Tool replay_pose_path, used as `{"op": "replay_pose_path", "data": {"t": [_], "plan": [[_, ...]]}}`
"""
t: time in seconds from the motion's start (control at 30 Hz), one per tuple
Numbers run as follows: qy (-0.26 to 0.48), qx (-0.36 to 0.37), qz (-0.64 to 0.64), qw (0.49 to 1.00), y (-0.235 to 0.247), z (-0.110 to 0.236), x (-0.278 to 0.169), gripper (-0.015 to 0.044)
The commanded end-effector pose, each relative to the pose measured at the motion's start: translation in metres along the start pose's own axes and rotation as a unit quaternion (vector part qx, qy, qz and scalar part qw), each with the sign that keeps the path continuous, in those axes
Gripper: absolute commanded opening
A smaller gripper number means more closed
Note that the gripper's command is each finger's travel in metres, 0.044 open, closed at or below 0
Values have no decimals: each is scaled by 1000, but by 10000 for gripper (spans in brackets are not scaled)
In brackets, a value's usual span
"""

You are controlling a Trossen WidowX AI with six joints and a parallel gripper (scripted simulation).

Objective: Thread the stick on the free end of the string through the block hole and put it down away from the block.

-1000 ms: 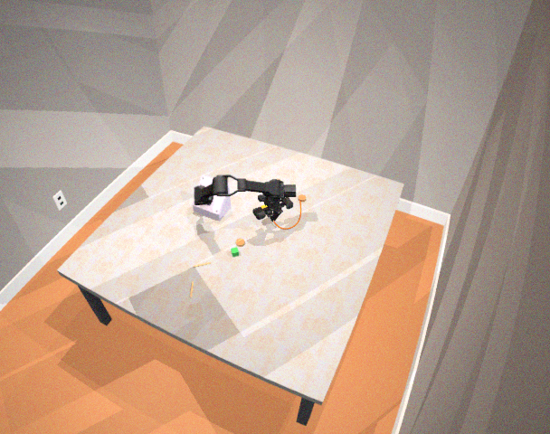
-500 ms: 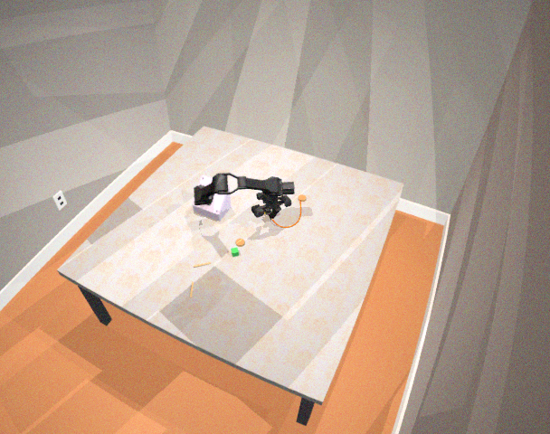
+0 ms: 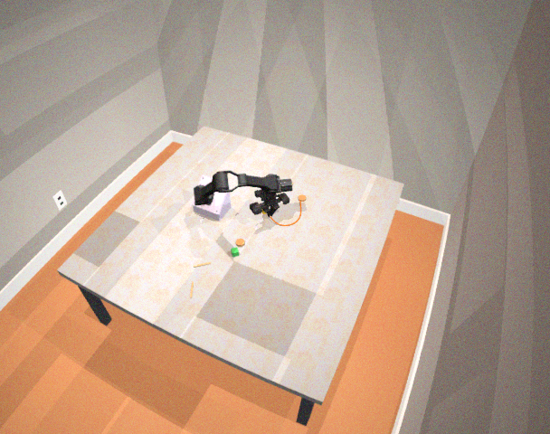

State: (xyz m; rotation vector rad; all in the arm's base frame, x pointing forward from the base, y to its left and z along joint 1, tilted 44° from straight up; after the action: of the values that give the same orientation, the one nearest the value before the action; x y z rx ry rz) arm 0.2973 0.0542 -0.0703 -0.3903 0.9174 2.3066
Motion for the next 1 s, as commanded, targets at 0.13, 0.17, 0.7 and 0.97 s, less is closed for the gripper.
{"op": "replay_pose_path", "data": {"t": [0.13,0.17,0.7,0.97], "plan": [[-3,0,-2,1000,1,-1,13,0],[-3,0,-2,1000,1,-1,14,0],[0,0,1,1000,1,1,25,26],[0,-1,1,1000,1,3,25,122]]}}
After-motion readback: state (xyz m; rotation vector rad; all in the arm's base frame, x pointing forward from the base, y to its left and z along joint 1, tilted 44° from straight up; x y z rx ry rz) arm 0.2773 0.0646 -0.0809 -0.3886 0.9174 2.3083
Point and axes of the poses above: the point midway between the two fingers, 35 mm back from their tips, its own z axis back along the fingers, its own y axis across the jaws, x = y × z, the point moved 2 cm from there along z, back along the fingers, and after that the axes turned 3 degrees about -z, right-handed, at the moved point
